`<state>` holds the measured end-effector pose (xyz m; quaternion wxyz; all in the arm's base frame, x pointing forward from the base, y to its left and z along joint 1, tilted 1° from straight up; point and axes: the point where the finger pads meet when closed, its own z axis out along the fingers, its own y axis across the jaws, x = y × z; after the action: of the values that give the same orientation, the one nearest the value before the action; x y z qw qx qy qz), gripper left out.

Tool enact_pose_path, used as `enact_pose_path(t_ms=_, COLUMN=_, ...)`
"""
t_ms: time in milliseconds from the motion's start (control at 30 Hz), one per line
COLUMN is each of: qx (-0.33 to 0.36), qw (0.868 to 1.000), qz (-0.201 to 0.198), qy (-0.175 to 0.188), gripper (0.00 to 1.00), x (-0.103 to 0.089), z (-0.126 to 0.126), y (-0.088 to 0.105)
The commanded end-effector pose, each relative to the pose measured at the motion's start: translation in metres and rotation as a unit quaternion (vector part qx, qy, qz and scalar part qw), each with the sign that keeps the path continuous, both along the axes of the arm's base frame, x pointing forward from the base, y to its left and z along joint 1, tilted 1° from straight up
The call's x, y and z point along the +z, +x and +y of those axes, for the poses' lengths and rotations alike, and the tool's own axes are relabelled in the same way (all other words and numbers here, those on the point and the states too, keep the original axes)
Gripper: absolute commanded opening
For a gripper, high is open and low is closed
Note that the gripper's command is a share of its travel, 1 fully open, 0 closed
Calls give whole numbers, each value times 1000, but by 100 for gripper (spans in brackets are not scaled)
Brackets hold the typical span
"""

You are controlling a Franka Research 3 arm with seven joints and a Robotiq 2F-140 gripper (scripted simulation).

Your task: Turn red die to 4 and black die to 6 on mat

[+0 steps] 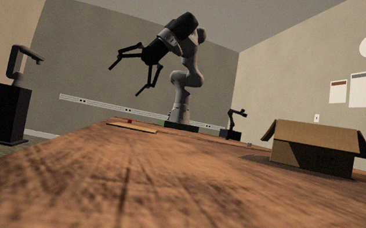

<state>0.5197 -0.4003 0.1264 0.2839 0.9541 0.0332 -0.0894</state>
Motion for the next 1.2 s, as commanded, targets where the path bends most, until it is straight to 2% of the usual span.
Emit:
enact_pose_path(t_ms=0, qx=36, qw=997, qz=28, qy=69, gripper=100, x=-7, z=11, y=-14)
enact_pose_path(t_ms=167, qx=18, qw=991, qz=9, qy=134, gripper=100, x=-12, z=22, y=-39)
enact_pose_path(t_ms=233, qx=18, qw=991, qz=9, qy=134, gripper=100, x=-12, z=22, y=-39)
enact_pose_path(t_ms=267, qx=10, qw=987, qz=-2, qy=163, gripper=100, x=-13, z=28, y=-48)
enact_pose_path(t_ms=300, qx=9, qw=986, qz=-4, qy=166, gripper=100, x=-13, z=28, y=-49)
enact_pose_path(t_ms=367, qx=1, qw=980, qz=-20, qy=197, gripper=100, x=-13, z=35, y=-59)
enact_pose_path(t_ms=667, qx=-20, qw=958, qz=-81, qy=274, gripper=100, x=-7, z=50, y=-81)
enact_pose_path(t_ms=1167, qx=-22, qw=955, qz=-89, qy=281, gripper=100, x=-6, z=52, y=-83)
